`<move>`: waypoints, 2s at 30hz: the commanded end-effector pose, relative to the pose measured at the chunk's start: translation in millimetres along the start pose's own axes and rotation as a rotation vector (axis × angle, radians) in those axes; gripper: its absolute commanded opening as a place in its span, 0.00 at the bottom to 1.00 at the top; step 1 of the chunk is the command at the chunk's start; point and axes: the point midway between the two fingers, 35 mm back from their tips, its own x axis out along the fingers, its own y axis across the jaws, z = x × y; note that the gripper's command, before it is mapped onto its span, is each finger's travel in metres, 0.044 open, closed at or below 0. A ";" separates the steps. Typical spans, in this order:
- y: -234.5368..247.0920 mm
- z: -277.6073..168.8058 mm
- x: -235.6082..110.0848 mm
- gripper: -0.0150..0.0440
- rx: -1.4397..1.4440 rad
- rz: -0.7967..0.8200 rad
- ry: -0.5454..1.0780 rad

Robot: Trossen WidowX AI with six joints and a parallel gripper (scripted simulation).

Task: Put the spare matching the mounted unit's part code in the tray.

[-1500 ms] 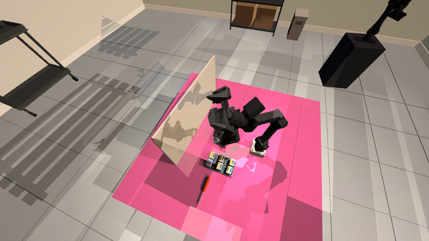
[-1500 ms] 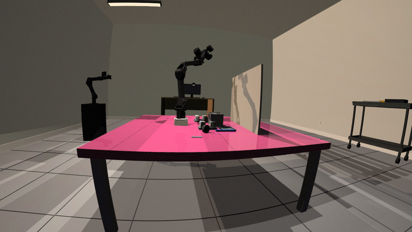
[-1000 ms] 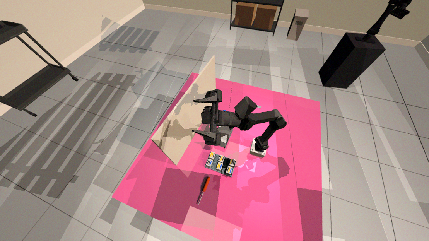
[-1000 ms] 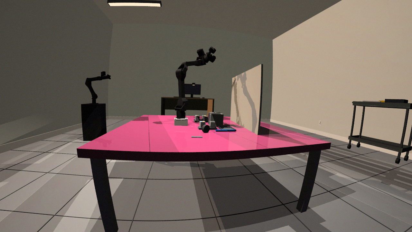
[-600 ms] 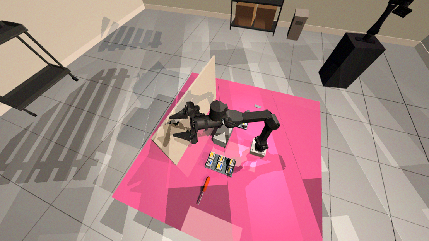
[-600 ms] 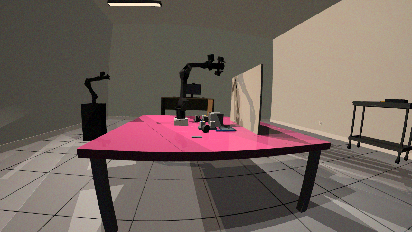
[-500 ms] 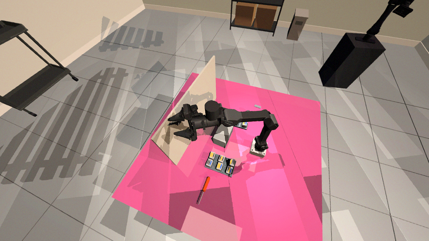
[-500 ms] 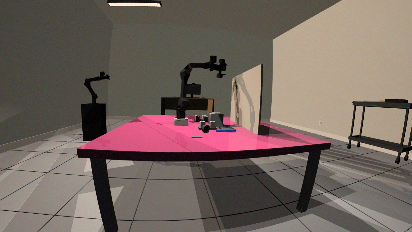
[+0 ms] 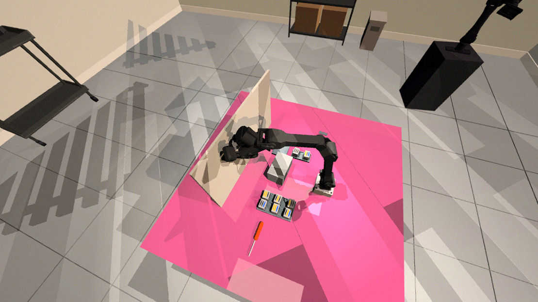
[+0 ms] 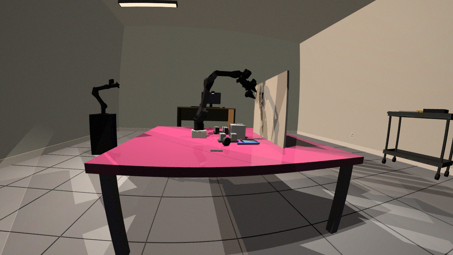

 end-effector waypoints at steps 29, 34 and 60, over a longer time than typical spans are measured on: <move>-225.1 18.2 -29.5 1.00 -0.595 -0.620 0.693; -225.1 18.2 -29.5 1.00 -0.595 -0.620 0.693; -418.3 22.2 -142.9 1.00 0.832 -0.958 0.057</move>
